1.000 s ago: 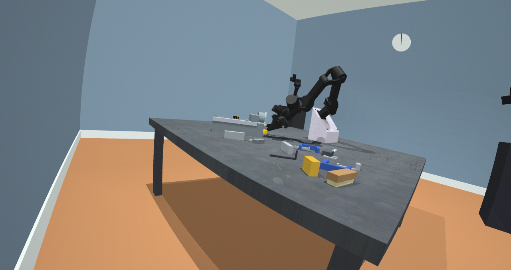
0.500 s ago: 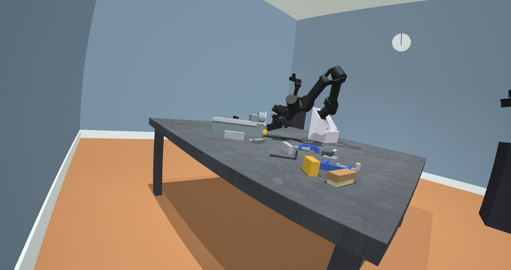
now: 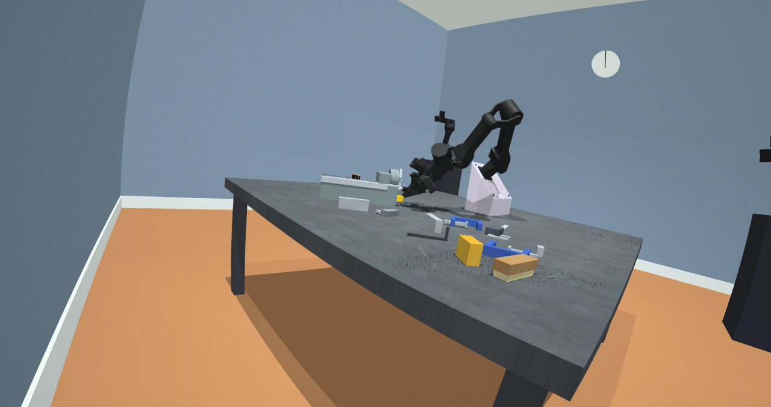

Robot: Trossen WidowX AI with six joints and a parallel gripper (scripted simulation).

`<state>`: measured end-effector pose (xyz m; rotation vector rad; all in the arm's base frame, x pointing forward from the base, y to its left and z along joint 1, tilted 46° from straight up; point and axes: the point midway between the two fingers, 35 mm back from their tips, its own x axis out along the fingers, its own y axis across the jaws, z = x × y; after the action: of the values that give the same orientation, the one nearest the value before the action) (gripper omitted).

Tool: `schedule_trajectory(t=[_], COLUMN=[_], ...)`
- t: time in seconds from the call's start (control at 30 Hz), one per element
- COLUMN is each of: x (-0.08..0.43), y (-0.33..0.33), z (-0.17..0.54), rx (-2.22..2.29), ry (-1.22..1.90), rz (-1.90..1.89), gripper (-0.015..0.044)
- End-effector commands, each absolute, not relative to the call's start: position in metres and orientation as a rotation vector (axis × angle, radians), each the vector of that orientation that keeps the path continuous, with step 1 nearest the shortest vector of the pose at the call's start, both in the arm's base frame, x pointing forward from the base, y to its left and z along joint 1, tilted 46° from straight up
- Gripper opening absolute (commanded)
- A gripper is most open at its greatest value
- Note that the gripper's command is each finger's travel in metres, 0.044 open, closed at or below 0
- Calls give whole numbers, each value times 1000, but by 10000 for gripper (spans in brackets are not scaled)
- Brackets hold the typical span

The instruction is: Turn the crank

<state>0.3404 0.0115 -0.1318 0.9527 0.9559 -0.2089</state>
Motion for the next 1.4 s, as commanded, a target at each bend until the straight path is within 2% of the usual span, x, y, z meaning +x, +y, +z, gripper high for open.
schedule_trajectory(t=[0.0, 0.47, 1.07, 1.37], x=[340, 340, 342, 348], y=[11, 11, -29, -84], z=[-132, -132, -93, -43], rx=[953, 953, 950, 945], ry=[956, 956, 955, 957], rz=[-209, -209, -210, -215], gripper=[79, 440, 440, 440])
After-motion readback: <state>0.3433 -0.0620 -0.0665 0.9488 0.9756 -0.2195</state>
